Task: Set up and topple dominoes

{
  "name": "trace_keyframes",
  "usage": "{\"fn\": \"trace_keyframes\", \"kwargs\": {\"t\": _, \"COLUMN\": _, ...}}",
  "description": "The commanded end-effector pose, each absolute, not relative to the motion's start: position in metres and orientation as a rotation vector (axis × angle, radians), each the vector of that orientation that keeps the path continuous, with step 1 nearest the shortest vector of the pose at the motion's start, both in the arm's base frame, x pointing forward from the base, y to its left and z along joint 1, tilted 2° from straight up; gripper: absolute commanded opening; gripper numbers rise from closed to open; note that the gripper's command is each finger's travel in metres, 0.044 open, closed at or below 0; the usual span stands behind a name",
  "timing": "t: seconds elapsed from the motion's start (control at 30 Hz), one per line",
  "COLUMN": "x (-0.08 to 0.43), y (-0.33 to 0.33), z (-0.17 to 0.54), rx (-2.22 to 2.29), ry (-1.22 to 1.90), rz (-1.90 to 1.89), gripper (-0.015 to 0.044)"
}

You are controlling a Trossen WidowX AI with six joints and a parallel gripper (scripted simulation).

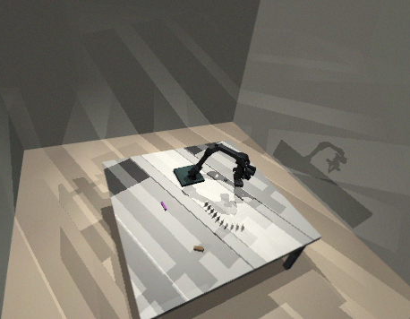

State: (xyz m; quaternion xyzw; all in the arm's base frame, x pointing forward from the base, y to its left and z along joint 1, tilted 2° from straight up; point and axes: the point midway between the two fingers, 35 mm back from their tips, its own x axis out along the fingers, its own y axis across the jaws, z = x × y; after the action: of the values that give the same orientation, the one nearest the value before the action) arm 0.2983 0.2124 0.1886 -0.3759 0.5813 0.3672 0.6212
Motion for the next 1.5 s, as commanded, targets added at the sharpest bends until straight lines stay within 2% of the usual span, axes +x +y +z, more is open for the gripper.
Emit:
{"fn": "trace_keyframes", "kwargs": {"t": 0.0, "x": 0.308, "y": 0.143, "z": 0.196, "rx": -0.678, "ry": 1.401, "rz": 0.661, "gripper": 0.0107}}
{"fn": "trace_keyframes", "kwargs": {"t": 0.23, "x": 0.288, "y": 0.034, "z": 0.191, "rx": -0.348, "ry": 1.486, "rz": 0.337, "gripper": 0.0107}}
{"fn": "trace_keyframes", "kwargs": {"t": 0.4, "x": 0.259, "y": -0.018, "z": 0.184, "rx": -0.15, "ry": 1.511, "rz": 0.143, "gripper": 0.0107}}
{"fn": "trace_keyframes", "kwargs": {"t": 0.73, "x": 0.259, "y": -0.019, "z": 0.181, "rx": -0.143, "ry": 1.511, "rz": 0.136, "gripper": 0.0107}}
{"fn": "trace_keyframes", "kwargs": {"t": 1.47, "x": 0.27, "y": -0.02, "z": 0.084, "rx": -0.143, "ry": 1.511, "rz": 0.136, "gripper": 0.0107}}
